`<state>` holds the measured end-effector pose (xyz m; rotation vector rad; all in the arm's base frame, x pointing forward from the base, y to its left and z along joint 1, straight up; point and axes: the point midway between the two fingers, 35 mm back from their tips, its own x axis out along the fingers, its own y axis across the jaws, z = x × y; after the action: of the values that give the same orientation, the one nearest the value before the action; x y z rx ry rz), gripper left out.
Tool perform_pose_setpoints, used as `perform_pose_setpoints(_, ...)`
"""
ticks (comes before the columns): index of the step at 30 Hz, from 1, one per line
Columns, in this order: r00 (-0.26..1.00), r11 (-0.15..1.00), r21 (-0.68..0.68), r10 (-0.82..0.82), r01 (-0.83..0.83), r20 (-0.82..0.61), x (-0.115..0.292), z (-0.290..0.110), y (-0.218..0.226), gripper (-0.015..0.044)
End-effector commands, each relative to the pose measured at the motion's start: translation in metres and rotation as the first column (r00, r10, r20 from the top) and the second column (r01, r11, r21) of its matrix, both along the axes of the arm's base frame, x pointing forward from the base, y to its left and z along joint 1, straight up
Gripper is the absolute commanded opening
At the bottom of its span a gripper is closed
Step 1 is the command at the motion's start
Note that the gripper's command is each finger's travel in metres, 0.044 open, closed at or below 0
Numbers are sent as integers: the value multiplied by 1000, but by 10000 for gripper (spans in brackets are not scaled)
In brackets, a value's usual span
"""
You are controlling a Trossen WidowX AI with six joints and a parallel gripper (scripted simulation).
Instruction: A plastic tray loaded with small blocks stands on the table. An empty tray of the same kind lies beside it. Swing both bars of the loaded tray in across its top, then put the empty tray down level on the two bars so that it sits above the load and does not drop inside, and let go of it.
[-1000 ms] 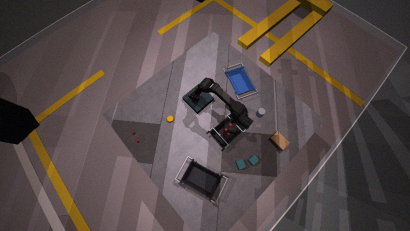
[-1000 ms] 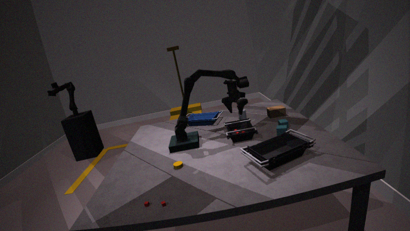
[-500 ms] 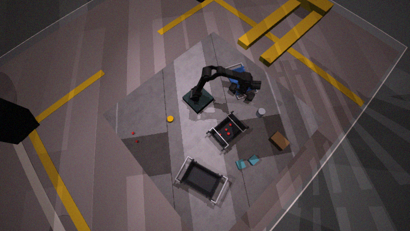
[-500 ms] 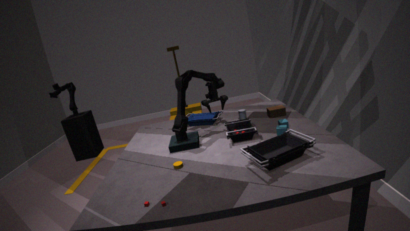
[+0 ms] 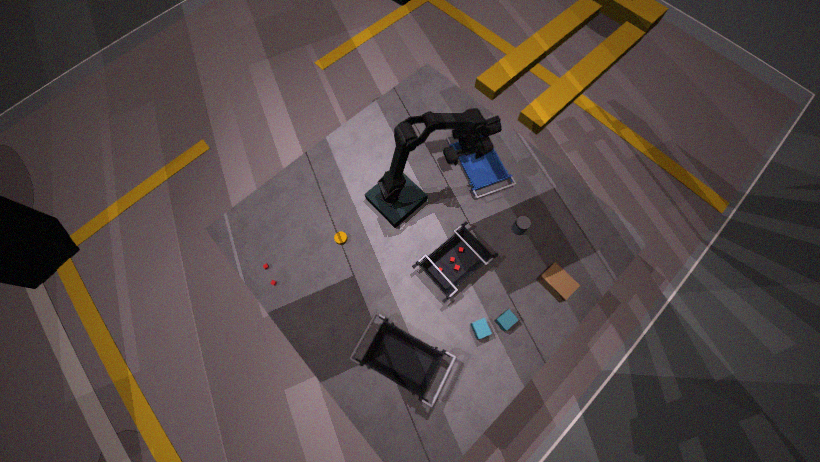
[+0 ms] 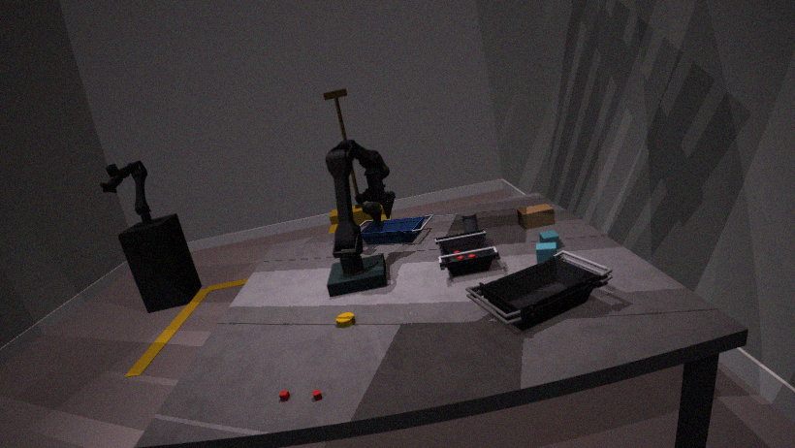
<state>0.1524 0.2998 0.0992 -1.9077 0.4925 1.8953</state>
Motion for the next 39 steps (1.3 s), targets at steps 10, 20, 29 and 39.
perform_pose_setpoints(10, 999, 999, -2, 37, -37, 1, -3, -28, 4, 440)
perform_pose_setpoints(20, 999, 999, -3, 37, -37, 1, -3, -76, 4, 440)
perform_pose_setpoints(29, 999, 999, -3, 37, -37, 1, -3, -87, 3, 440)
perform_pose_setpoints(39, 999, 999, -3, 37, -37, 1, -3, -87, 3, 337)
